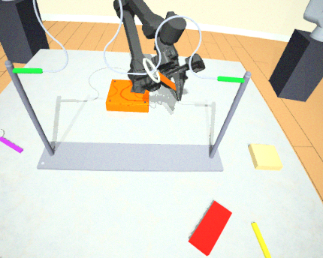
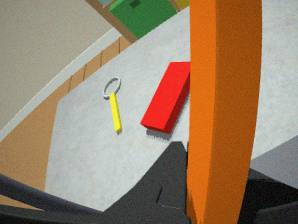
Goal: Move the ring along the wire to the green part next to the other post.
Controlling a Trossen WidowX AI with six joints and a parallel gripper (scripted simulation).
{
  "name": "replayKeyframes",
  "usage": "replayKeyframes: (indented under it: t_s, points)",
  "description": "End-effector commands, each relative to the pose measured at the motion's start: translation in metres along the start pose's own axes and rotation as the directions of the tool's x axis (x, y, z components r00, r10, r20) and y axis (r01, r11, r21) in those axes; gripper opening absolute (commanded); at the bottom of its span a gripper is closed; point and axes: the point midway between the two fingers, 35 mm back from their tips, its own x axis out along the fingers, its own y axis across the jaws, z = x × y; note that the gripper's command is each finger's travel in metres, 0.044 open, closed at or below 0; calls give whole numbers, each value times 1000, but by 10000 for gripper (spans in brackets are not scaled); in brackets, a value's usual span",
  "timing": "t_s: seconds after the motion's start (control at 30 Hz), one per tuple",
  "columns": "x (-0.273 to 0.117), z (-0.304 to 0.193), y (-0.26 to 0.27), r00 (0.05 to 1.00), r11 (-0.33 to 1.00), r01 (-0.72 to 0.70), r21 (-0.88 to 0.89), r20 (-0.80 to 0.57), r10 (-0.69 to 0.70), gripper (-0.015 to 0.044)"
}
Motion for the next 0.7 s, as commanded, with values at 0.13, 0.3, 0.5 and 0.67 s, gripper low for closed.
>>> replayKeyframes:
  t_s: [0.13, 0.3, 0.5, 0.67]
  points:
    - [-4, 2, 30, 995, 982, -92, 164, -18, 96, -150]
    - [-9, 6, 48, 987, 951, -149, 270, -17, 159, -150]
    - [-16, 14, 69, 972, 895, -212, 393, -8, 233, -150]
    - [-23, 22, 85, 956, 833, -259, 489, 8, 293, -150]
